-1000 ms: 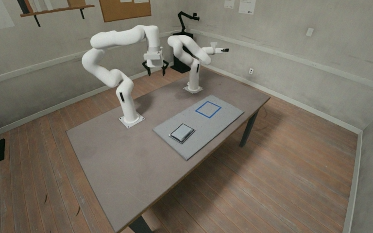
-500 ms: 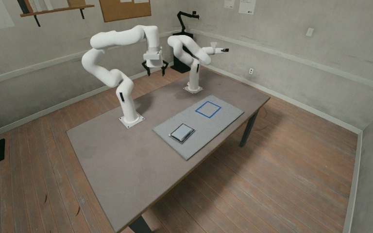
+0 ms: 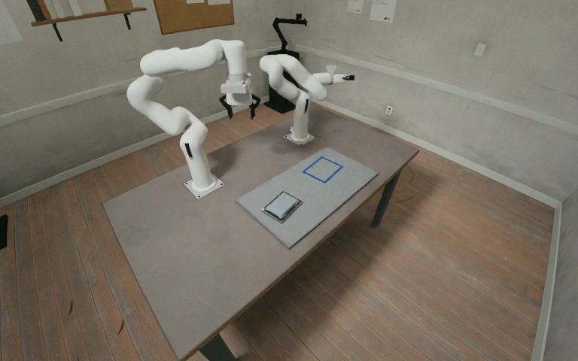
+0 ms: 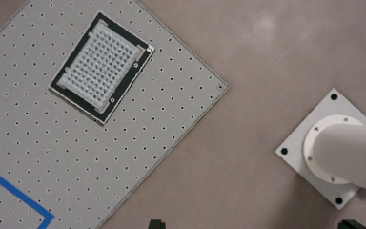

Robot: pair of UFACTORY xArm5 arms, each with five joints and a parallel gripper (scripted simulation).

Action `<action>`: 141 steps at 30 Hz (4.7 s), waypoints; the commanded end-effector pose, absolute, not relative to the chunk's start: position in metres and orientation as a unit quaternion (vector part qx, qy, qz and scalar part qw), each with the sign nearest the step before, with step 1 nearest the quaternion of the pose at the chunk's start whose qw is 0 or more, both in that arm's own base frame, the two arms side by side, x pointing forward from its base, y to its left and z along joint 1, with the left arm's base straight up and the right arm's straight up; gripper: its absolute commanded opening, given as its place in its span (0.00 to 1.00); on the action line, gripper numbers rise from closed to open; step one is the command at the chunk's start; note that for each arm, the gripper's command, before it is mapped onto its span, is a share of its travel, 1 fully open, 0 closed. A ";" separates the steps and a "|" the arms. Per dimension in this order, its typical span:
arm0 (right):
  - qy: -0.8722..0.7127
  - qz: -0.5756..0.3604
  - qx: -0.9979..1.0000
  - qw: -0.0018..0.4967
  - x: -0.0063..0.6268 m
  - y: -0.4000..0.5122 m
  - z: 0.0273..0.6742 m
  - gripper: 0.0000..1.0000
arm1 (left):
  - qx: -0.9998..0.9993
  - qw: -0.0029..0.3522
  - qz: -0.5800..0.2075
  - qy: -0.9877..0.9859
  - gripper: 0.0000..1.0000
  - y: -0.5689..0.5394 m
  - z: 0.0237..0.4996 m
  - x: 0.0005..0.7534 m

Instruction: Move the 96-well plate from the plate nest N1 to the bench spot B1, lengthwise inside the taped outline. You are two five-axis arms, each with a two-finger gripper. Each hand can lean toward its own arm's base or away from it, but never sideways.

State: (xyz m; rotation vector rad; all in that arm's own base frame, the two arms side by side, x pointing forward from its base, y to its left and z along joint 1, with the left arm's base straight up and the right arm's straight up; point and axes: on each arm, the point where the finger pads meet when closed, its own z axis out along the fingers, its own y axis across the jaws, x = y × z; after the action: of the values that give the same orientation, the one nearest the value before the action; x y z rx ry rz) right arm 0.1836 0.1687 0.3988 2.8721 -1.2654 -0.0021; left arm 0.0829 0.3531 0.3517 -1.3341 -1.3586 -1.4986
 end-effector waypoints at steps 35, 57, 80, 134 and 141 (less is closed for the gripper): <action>-0.630 0.000 0.776 0.000 0.244 0.052 0.400 1.00 | -0.515 0.352 -0.580 -0.524 1.00 0.353 0.353 0.083; -0.743 0.000 0.669 0.000 0.248 -0.026 0.400 1.00 | -0.515 0.352 -0.580 -0.524 1.00 0.353 0.353 0.083; -0.769 0.000 0.639 0.000 0.246 -0.046 0.400 1.00 | -0.515 0.352 -0.580 -0.524 1.00 0.353 0.353 0.083; -0.769 0.000 0.639 0.000 0.246 -0.046 0.400 1.00 | -0.676 0.249 -0.540 -0.435 1.00 0.372 0.357 0.236; -0.769 0.000 0.639 0.000 0.246 -0.046 0.400 1.00 | -0.713 0.225 -0.527 -0.405 1.00 0.368 0.356 0.262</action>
State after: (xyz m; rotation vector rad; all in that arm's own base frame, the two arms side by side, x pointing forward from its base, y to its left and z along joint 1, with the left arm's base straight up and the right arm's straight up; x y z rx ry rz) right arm 0.2452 -0.0455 0.3988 2.0052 -2.4156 -0.0040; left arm 0.2413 0.3692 0.3547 -1.8781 -1.1684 -1.4465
